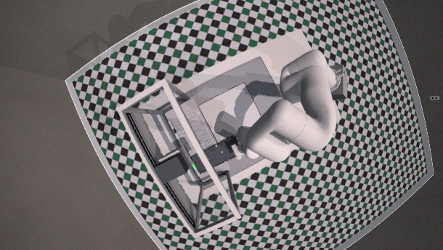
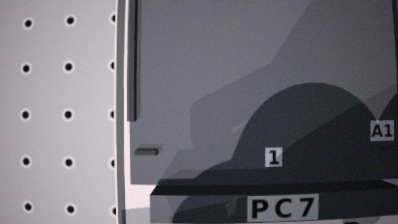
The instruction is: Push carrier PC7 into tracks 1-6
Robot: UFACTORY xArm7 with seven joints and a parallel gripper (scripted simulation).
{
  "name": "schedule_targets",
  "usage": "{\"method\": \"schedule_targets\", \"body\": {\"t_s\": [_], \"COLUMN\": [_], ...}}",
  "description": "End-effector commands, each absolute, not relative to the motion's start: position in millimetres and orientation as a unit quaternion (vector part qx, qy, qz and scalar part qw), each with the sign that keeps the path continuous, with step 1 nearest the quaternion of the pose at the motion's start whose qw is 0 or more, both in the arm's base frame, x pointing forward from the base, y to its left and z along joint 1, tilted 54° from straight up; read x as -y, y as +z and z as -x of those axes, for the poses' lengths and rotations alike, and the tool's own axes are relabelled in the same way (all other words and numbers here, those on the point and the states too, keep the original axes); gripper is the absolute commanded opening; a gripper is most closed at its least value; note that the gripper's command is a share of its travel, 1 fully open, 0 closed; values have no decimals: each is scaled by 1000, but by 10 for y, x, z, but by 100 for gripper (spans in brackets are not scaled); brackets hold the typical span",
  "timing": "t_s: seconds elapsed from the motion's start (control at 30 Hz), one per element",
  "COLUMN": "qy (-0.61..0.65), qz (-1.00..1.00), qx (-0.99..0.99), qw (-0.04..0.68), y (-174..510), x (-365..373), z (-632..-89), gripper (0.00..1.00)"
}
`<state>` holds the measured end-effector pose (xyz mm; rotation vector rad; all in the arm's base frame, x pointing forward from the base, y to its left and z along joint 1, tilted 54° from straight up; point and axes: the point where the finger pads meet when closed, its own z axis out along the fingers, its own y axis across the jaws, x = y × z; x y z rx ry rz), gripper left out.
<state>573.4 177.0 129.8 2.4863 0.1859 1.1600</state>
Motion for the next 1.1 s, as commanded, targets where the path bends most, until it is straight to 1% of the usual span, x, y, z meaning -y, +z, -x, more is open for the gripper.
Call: {"method": "schedule_targets", "body": {"t_s": [0.0,1.07], "qy": [415,415], "qz": [-887,-887], "qx": [-67,-67], "qw": [193,194], "y": [1330,1601], "x": [-1799,-1934], "z": [-5698,-5343], "gripper": [82,82]}}
